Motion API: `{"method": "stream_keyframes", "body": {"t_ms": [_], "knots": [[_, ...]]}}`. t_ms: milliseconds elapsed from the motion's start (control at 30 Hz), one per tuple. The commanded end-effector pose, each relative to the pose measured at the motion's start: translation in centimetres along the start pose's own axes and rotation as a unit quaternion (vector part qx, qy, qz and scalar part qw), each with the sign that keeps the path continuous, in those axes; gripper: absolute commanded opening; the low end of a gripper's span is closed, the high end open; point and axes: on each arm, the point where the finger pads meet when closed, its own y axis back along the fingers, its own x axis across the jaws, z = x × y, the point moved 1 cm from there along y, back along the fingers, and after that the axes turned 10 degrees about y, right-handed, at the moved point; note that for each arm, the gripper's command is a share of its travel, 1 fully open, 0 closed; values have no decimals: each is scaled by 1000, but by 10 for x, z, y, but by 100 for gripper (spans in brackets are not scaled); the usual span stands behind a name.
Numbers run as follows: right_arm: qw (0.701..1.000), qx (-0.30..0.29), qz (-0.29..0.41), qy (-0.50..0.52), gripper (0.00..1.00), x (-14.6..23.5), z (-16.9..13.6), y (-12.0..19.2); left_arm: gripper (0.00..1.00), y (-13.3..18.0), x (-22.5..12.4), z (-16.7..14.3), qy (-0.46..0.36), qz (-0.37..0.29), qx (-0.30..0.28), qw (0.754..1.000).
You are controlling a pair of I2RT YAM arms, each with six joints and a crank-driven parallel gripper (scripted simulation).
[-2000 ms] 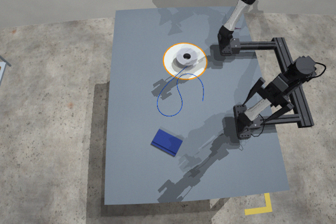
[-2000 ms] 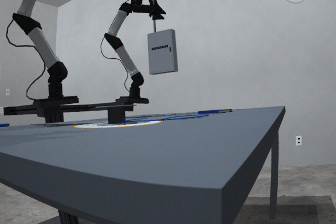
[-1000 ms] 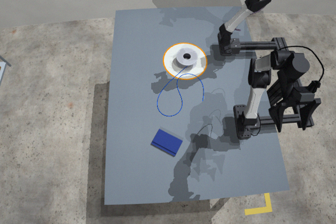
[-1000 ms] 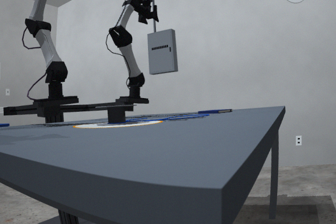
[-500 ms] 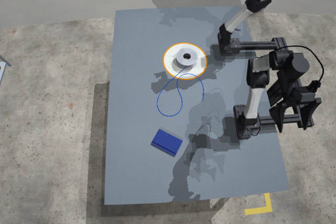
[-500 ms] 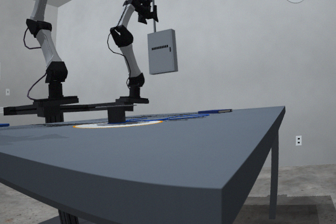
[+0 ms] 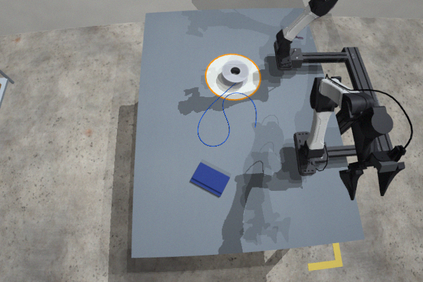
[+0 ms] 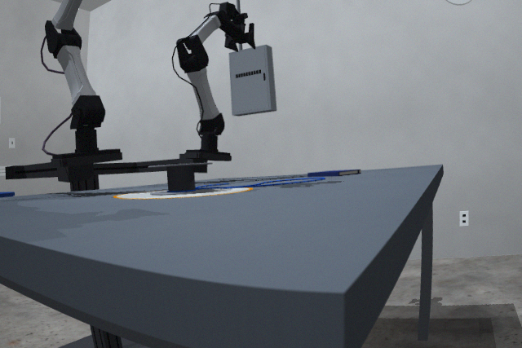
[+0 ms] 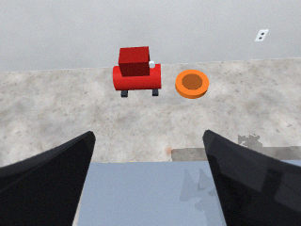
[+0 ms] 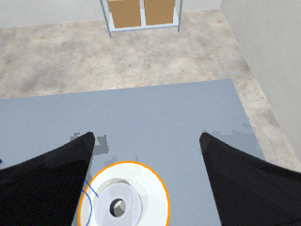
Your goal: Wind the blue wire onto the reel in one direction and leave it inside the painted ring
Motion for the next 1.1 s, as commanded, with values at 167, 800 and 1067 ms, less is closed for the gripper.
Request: {"method": "stream_keyframes", "body": {"t_ms": [167, 800, 1067], "knots": [[999, -36, 0, -4, 100, 9, -38, -88, 100, -90, 3, -31, 0, -16, -45, 999], [999, -36, 0, -4, 100, 26, -126, -146, 100, -150, 18, -119, 0, -16, -45, 999], [999, -36, 0, -4, 100, 26, -126, -146, 100, -150, 18, -119, 0, -16, -45, 999]]}}
